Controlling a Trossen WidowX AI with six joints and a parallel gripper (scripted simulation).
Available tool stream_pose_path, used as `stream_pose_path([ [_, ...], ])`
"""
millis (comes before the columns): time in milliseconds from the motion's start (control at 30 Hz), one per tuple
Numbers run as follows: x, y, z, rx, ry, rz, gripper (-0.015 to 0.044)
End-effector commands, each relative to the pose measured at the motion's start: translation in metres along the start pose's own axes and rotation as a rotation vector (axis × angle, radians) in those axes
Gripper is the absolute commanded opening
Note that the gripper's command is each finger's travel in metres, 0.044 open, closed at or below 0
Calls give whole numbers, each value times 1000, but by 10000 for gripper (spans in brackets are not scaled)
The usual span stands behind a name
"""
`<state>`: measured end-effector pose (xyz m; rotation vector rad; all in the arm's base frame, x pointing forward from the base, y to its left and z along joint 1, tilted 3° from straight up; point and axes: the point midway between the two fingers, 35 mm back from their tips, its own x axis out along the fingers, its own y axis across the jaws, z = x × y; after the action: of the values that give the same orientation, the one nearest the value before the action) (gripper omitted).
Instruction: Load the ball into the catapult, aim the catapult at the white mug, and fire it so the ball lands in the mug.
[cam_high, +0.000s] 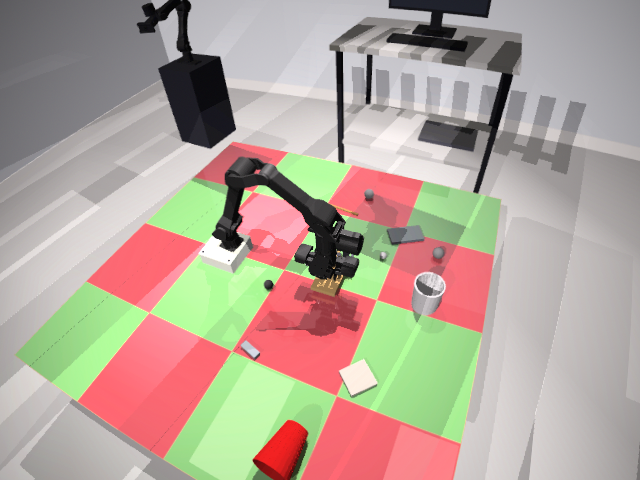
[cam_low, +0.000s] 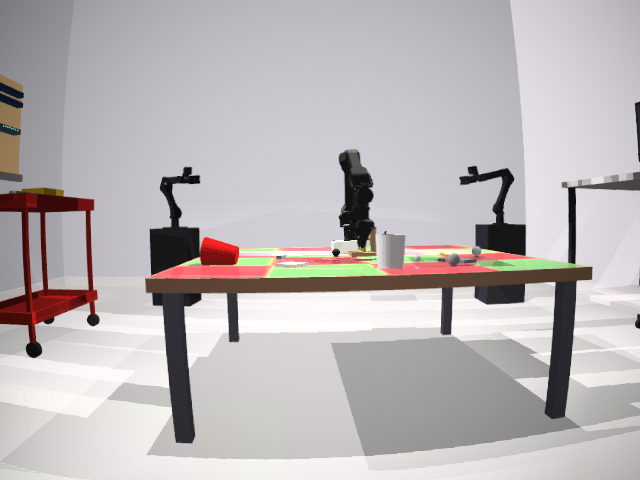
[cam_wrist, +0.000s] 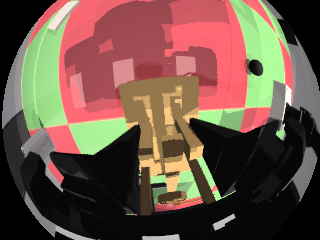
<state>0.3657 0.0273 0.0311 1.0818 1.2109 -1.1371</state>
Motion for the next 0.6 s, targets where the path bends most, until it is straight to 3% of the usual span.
stream_pose_path([
  [0,5,1,0,-5,1,8,0],
  [367,10,0,0,0,0,0,0],
  [567,10,0,0,0,0,0,157],
])
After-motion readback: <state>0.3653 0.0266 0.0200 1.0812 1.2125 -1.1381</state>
